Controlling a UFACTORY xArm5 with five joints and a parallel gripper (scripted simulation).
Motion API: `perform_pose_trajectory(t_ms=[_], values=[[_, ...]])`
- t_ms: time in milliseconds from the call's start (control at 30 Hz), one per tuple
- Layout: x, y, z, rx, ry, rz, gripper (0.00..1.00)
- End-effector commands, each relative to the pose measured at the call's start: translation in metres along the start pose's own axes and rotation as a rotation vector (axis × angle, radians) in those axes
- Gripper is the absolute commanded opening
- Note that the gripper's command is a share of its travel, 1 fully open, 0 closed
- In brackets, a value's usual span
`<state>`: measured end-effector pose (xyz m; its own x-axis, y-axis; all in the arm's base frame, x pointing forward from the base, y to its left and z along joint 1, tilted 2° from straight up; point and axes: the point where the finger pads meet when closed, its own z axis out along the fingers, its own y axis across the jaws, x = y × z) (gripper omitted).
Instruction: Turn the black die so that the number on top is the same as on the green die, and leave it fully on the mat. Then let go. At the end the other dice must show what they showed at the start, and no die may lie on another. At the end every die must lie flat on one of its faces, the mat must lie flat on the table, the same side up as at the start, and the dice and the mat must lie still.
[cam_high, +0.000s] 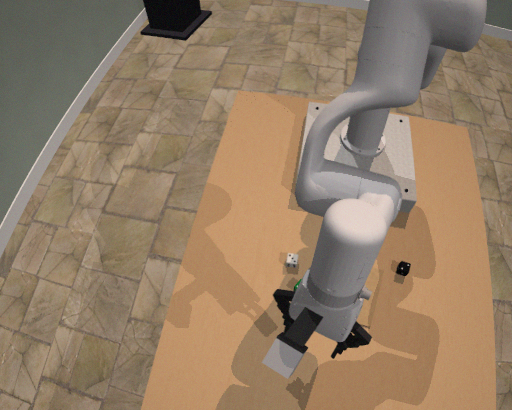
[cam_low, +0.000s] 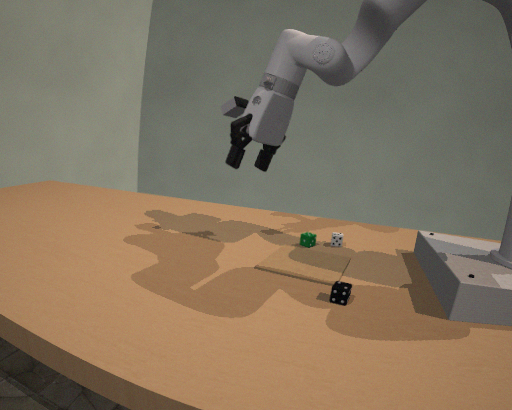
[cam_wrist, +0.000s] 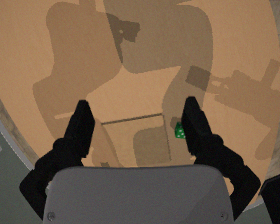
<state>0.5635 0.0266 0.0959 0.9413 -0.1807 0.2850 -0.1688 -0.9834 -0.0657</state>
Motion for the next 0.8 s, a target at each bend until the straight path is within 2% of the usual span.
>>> perform_pose_trajectory(t_ms=[0, 567, 600, 667, 767], values=[[0.002, 0.0, -0.001, 0.001, 0.004, 0.0, 1.0], [0.001, 0.001, -0.002, -0.001, 0.001, 0.005, 1.0], [-0.006, 0.012, -0.005, -0.01, -0.018, 0.031, 1.0], [-0.036, 0.054, -0.018, -0.047, -0.097, 0.141, 1.0], [-0.042, 0.061, -0.02, -0.053, -0.112, 0.162, 1.0]])
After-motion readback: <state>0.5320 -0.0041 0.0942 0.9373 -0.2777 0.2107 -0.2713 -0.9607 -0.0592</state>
